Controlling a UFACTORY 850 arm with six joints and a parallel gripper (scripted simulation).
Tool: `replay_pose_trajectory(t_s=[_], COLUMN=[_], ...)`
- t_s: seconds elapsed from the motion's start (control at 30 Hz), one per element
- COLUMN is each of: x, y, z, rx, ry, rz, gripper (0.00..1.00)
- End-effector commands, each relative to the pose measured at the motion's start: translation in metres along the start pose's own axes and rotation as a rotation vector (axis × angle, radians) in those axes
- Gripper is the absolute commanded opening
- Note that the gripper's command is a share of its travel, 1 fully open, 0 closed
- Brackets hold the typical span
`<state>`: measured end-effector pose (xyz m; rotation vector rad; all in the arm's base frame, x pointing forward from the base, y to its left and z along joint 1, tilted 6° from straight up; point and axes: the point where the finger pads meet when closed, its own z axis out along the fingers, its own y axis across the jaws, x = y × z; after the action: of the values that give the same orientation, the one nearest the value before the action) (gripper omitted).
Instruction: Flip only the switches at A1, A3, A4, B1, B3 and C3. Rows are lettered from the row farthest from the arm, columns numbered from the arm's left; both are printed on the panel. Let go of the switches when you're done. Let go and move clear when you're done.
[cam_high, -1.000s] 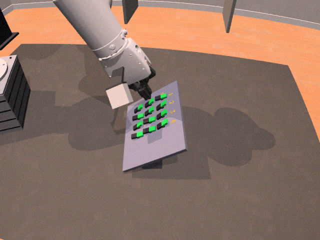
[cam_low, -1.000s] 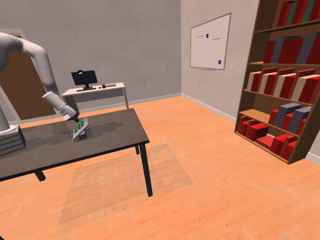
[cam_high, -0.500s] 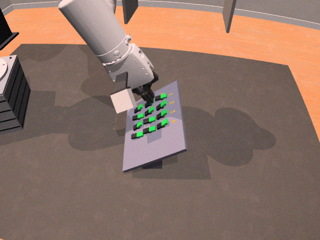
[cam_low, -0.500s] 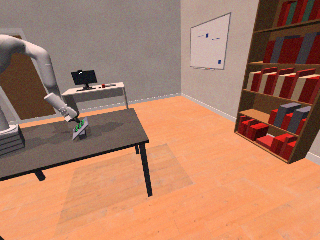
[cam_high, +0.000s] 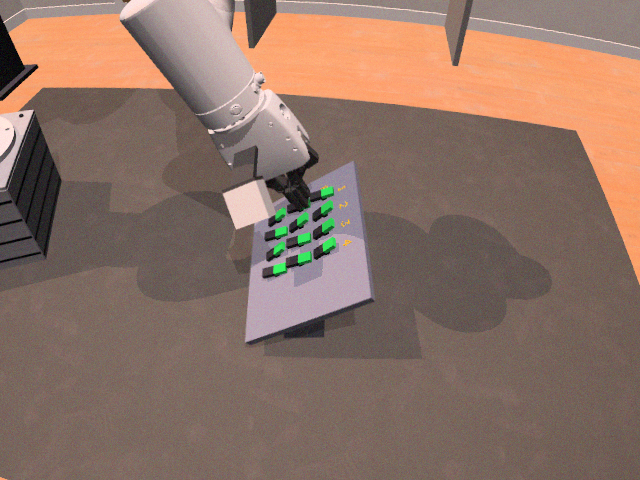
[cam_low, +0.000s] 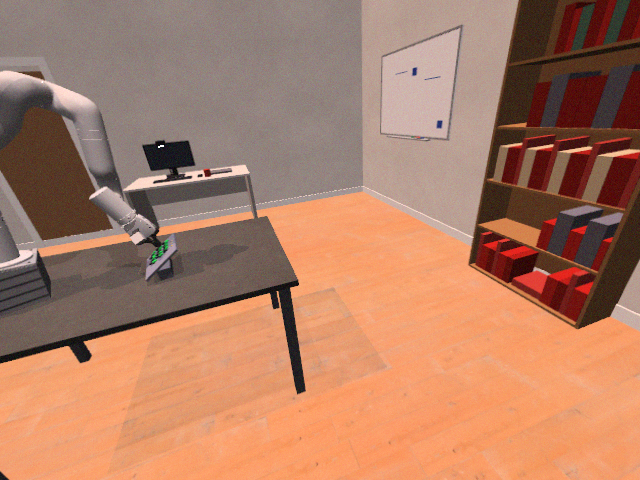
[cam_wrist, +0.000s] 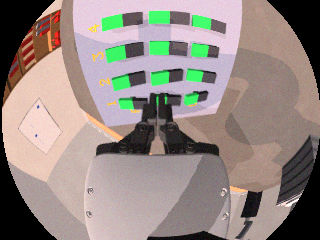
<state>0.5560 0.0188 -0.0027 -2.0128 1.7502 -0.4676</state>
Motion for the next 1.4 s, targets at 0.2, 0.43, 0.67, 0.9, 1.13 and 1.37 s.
replay_pose_trajectory(t_s=[0.2, 0.43, 0.67, 0.9, 1.13, 1.37], x=[0.000, 0.000, 0.000, 0.000, 0.000, 0.000], y=[-0.001, -0.001, -0.001, -0.001, -0.001, -0.001], z=[0.002, 0.002, -0.001, -0.013, -0.027, -0.027], rx=[0.001, 0.001, 0.001, 0.001, 0.001, 0.001], ry=[0.000, 0.000, 0.000, 0.000, 0.000, 0.000], rz=[0.000, 0.000, 0.000, 0.000, 0.000, 0.000], gripper=[0.00, 0.00, 0.00, 0.00, 0.00, 0.00])
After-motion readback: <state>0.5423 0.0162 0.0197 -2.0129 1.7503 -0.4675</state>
